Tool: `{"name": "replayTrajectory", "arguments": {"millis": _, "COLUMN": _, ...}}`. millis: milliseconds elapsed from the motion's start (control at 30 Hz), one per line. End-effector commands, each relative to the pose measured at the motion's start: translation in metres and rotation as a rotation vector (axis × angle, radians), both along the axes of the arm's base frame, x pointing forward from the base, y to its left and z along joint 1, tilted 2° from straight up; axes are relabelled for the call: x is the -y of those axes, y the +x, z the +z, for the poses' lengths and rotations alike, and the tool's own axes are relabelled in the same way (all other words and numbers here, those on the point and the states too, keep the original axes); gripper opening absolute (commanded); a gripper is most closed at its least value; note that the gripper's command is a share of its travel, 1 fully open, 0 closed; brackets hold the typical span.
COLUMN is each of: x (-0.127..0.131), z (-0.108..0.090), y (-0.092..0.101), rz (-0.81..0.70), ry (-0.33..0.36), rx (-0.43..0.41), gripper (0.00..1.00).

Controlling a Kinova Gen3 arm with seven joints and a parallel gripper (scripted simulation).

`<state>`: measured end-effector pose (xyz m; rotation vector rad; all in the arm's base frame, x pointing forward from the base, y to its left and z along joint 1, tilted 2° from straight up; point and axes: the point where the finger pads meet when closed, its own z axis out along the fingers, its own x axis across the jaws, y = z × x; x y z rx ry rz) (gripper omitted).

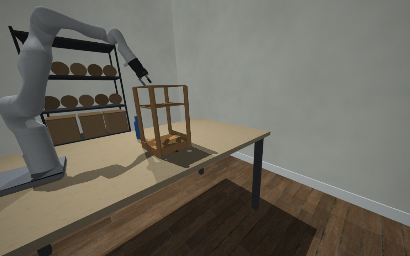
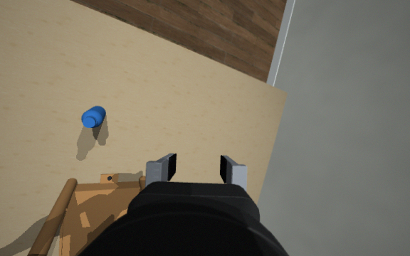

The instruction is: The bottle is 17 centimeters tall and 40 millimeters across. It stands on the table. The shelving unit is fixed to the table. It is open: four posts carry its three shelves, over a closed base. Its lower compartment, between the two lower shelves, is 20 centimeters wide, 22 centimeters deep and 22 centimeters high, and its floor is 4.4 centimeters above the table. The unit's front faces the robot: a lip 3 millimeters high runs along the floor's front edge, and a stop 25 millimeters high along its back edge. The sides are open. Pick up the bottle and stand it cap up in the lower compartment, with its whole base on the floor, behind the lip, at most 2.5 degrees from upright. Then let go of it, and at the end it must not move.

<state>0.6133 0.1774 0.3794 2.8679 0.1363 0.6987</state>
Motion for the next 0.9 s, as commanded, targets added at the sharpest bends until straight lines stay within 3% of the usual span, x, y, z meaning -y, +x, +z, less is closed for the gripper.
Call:
{"name": "replayTrajectory", "arguments": {"millis": 0, "x": 0.005, "z": -0.005, "y": -0.002, "rz": -0.01, "ry": 0.001, "rx": -0.016, "gripper": 1.0}}
{"name": "replayTrajectory", "arguments": {"millis": 133, "x": 0.005, "z": -0.005, "y": -0.002, "rz": -0.01, "ry": 0.001, "rx": -0.016, "gripper": 1.0}}
{"name": "replayTrajectory", "arguments": {"millis": 167, "x": 0.008, "z": -0.017, "y": -0.012, "rz": -0.02, "ry": 0.012, "rx": -0.06, "gripper": 1.0}}
{"name": "replayTrajectory", "arguments": {"millis": 367, "x": 0.008, "z": -0.017, "y": -0.012, "rz": -0.02, "ry": 0.012, "rx": -0.06, "gripper": 1.0}}
{"name": "replayTrajectory", "arguments": {"millis": 400, "x": 0.01, "z": -0.028, "y": -0.022, "rz": -0.029, "ry": 0.024, "rx": -0.102, "gripper": 1.0}}
{"name": "replayTrajectory", "arguments": {"millis": 567, "x": 0.01, "z": -0.028, "y": -0.022, "rz": -0.029, "ry": 0.024, "rx": -0.102, "gripper": 1.0}}
{"name": "replayTrajectory", "arguments": {"millis": 600, "x": 0.012, "z": -0.037, "y": -0.032, "rz": -0.038, "ry": 0.036, "rx": -0.143, "gripper": 1.0}}
{"name": "replayTrajectory", "arguments": {"millis": 833, "x": 0.012, "z": -0.037, "y": -0.032, "rz": -0.038, "ry": 0.036, "rx": -0.143, "gripper": 1.0}}
{"name": "replayTrajectory", "arguments": {"millis": 867, "x": 0.013, "z": -0.046, "y": -0.042, "rz": -0.045, "ry": 0.048, "rx": -0.18, "gripper": 1.0}}
